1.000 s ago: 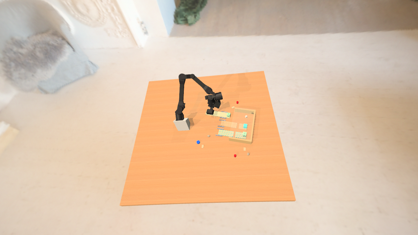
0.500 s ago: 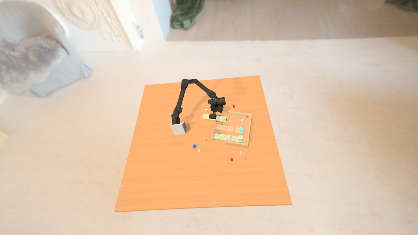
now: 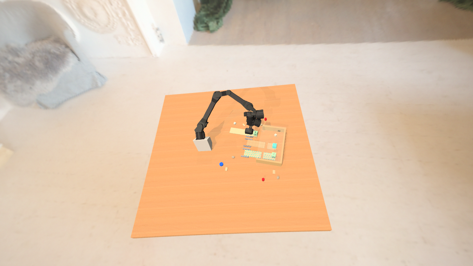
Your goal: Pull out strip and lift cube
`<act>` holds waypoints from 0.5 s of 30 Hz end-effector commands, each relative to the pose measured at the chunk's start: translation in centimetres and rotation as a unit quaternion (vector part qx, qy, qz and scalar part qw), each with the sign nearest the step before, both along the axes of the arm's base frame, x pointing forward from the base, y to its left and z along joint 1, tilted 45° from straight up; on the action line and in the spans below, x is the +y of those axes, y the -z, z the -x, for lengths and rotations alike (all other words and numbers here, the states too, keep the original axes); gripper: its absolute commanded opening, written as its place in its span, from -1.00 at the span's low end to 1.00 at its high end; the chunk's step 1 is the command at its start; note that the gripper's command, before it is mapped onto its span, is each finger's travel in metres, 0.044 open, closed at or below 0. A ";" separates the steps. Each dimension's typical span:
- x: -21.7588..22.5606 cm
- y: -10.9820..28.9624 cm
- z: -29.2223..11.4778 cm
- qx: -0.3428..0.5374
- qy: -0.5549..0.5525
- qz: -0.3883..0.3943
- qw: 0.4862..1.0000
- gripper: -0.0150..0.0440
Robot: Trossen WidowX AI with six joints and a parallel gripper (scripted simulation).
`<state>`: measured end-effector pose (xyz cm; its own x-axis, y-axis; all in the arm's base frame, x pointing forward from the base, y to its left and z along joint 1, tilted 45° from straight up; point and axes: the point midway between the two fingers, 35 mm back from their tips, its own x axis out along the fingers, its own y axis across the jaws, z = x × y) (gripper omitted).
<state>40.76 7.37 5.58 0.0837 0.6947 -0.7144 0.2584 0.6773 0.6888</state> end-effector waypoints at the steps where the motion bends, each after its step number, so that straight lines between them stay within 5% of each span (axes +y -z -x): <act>1: -0.6 0.1 -1.4 -0.001 0.000 -0.002 1.000 1.00; 7: -1.3 0.2 -3.3 -0.002 0.000 -0.001 1.000 1.00; 15: -0.6 0.9 -3.4 -0.002 0.000 -0.001 1.000 0.36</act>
<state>44.07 6.46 5.02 0.0874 0.6939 -0.7148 0.2525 0.6787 0.6897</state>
